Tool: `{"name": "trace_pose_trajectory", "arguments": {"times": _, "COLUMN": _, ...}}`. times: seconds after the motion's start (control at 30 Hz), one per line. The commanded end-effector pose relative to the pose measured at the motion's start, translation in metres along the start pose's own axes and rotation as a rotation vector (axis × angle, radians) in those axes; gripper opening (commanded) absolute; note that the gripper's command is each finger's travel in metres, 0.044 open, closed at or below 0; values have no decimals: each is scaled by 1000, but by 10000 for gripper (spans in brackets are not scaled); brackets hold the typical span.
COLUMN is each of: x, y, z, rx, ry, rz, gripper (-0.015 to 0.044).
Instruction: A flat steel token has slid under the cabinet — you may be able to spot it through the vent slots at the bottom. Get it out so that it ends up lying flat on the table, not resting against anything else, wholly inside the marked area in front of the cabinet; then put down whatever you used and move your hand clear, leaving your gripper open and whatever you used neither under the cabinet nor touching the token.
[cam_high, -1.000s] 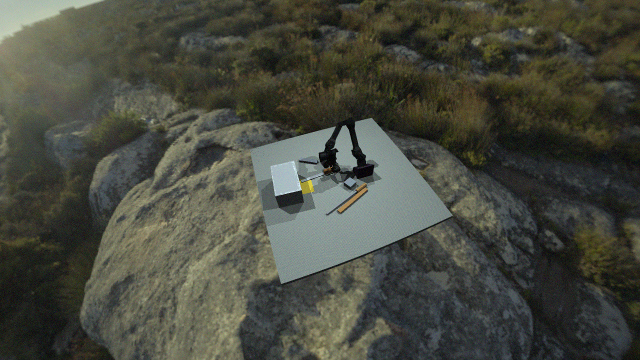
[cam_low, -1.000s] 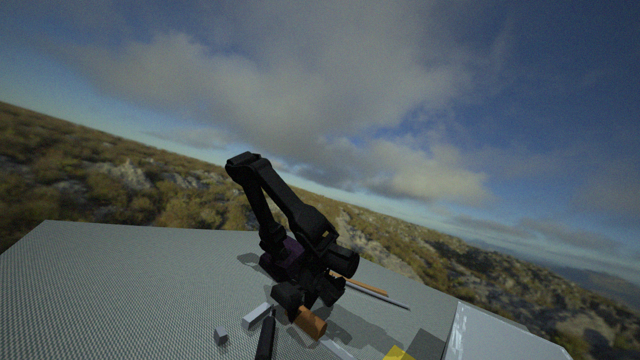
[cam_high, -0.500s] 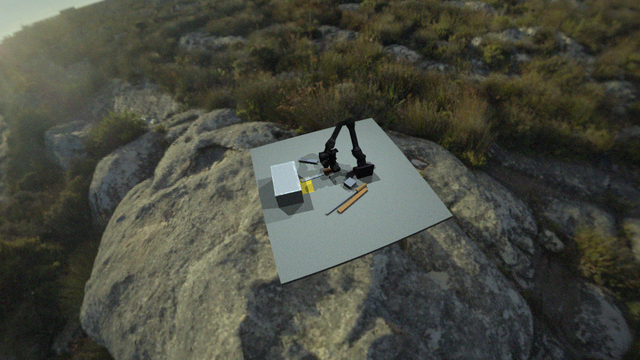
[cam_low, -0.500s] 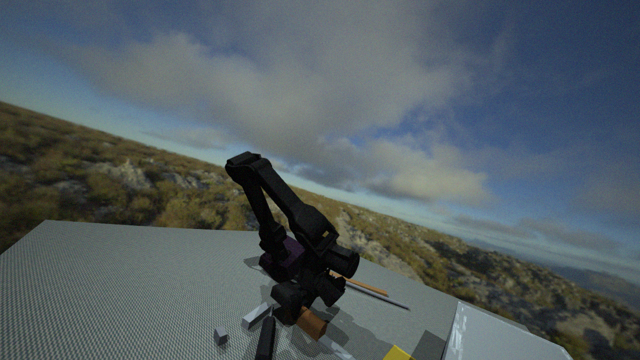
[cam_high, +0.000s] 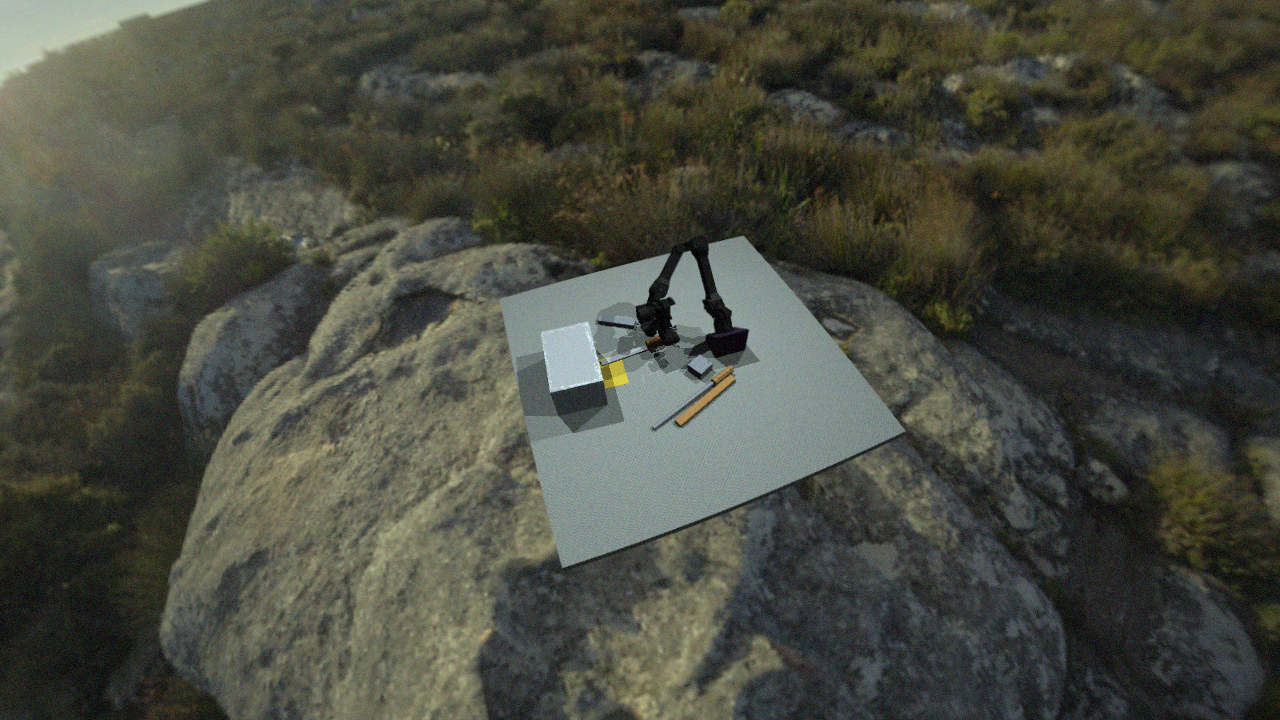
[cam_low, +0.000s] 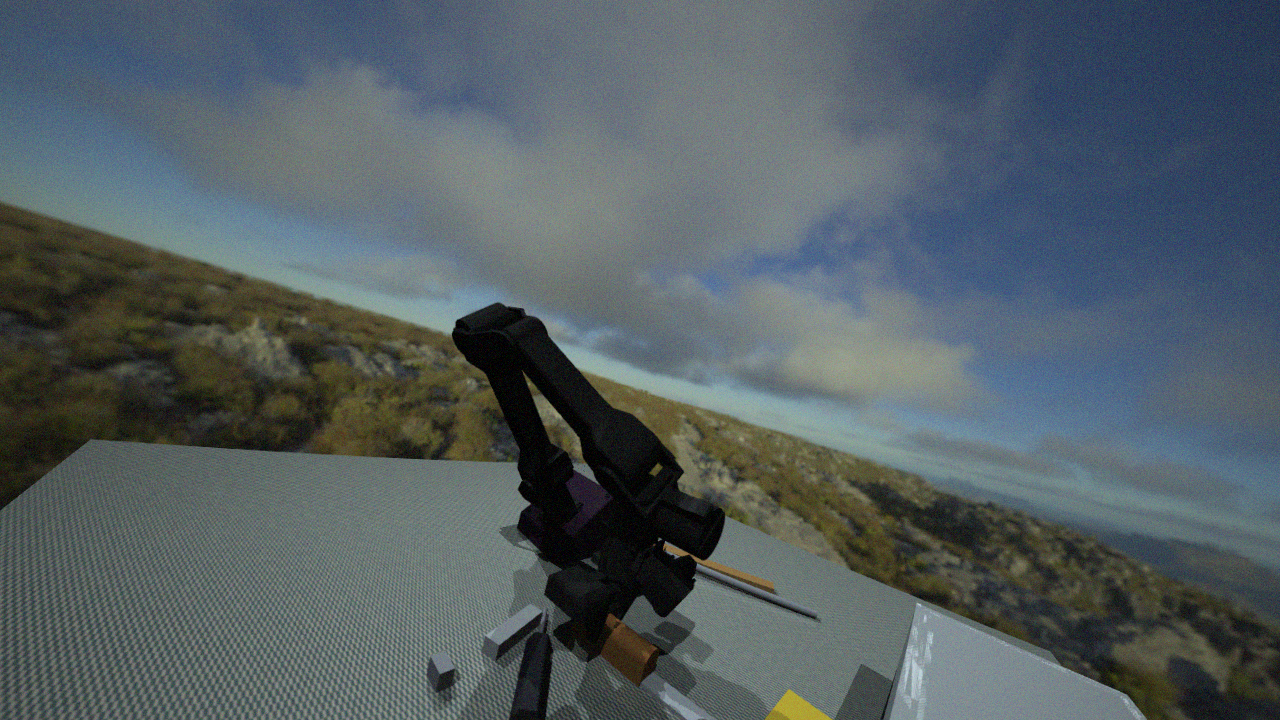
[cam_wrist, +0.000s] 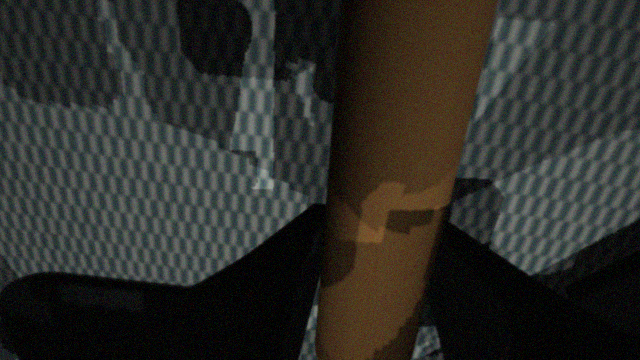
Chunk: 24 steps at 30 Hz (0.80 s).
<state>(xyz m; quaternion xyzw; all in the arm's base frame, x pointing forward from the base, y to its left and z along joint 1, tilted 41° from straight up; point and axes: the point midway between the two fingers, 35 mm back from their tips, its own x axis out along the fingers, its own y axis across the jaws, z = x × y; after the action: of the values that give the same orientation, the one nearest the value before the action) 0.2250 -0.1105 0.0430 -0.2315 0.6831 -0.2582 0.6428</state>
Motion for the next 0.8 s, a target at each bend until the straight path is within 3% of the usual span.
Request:
{"name": "trace_pose_trajectory", "arguments": {"times": 0.0, "x": 0, "y": 0, "z": 7, "rx": 8, "ry": 1, "rz": -1, "gripper": 0}}
{"name": "trace_pose_trajectory", "arguments": {"times": 0.77, "x": -1, "y": 0, "z": 35, "rx": 11, "ry": 1, "rz": -1, "gripper": 0}}
